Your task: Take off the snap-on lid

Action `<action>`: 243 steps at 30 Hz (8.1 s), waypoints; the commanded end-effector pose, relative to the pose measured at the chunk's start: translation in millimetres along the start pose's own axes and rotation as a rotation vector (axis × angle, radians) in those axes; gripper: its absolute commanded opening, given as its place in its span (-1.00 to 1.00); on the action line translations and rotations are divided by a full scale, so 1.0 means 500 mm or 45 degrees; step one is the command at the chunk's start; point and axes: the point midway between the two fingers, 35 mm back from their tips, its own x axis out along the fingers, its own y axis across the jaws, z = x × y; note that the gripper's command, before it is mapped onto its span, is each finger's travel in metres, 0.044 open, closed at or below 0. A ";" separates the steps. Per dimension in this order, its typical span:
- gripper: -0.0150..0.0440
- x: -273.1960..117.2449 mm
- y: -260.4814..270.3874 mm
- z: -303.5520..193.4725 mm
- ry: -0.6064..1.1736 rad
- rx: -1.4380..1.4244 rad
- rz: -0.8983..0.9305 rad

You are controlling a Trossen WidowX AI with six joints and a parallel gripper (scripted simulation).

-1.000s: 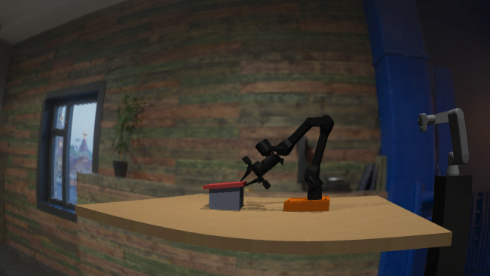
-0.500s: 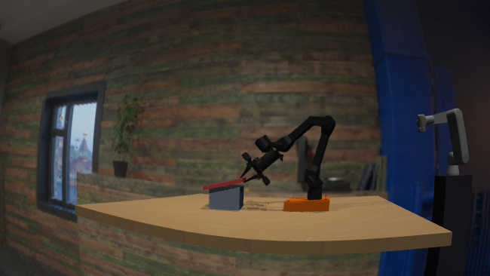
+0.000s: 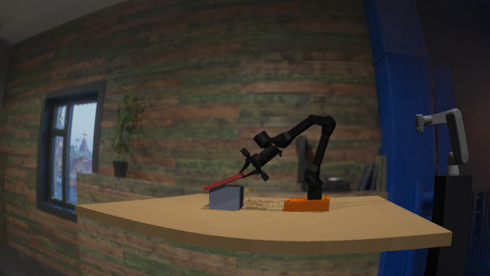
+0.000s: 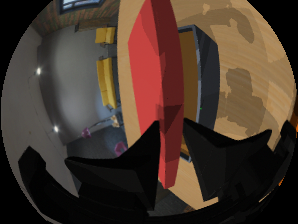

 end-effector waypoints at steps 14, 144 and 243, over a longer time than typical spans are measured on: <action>-0.49 -0.011 0.059 0.002 -0.007 0.003 0.010; -0.49 -0.084 0.141 -0.315 0.006 0.019 0.009; -0.49 -0.084 0.085 -0.587 0.015 0.032 0.005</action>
